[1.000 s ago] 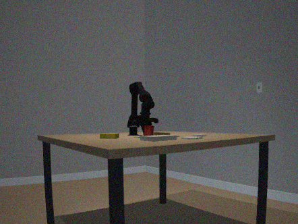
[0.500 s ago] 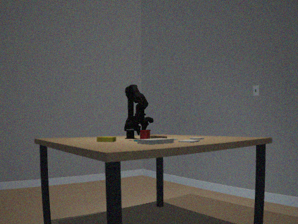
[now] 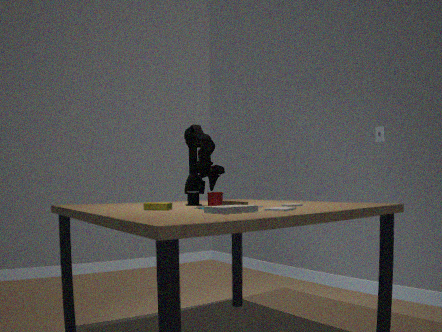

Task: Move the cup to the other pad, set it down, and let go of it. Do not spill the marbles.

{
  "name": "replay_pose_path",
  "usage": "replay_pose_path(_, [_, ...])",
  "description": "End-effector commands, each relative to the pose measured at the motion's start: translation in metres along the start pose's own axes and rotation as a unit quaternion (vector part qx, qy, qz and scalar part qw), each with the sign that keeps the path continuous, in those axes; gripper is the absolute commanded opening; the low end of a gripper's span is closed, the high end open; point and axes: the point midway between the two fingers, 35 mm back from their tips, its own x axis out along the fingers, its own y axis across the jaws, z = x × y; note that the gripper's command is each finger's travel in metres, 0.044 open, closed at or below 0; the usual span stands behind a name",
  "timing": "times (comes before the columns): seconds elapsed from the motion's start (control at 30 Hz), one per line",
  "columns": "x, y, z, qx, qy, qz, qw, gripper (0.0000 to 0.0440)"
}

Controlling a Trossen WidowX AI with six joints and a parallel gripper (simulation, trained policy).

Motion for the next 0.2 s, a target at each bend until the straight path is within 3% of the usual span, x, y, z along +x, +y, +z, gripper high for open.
replay_pose_path(0.0, [-0.012, 0.002, 0.004, 0.000, -0.005, 0.014, 1.000, 0.0277])
replay_pose_path(0.17, [-0.030, 0.006, 0.013, 0.002, -0.018, 0.033, 0.999, 0.0345])
